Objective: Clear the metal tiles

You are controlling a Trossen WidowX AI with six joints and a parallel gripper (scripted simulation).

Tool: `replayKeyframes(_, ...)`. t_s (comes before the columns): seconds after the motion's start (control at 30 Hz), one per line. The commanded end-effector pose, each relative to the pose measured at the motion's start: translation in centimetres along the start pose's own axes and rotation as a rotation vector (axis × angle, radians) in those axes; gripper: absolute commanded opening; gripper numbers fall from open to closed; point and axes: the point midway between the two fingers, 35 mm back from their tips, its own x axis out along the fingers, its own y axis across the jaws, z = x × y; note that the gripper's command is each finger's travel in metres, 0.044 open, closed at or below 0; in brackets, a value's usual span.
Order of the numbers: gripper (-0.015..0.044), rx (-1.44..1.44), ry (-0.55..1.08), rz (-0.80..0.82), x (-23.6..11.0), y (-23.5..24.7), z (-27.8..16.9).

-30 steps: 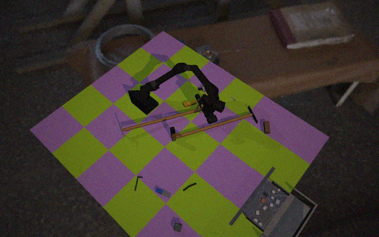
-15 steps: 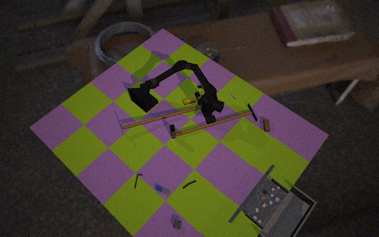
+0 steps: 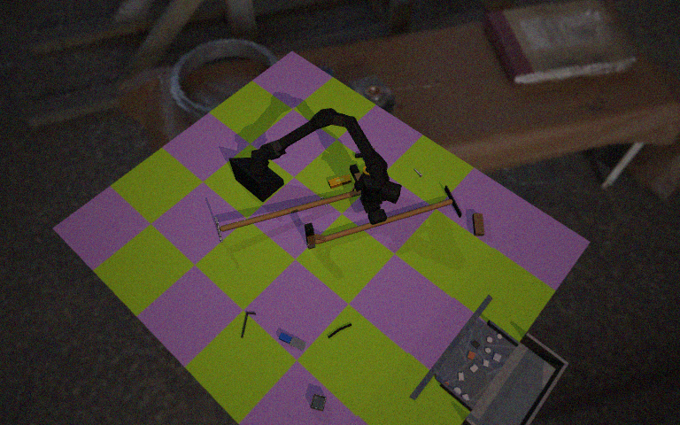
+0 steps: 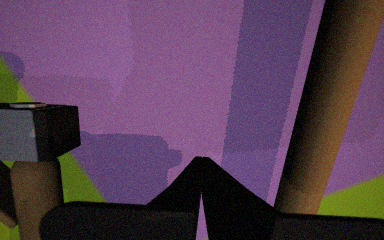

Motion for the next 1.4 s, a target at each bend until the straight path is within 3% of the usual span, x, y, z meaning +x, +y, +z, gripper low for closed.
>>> replayKeyframes(0.0, 0.0000, 0.004, 0.005, -0.001, 0.1, -0.4, -0.1)
replayKeyframes(1.37, 0.0000, -0.025, 0.001, -0.009, 0.1, -4.5, 0.6)
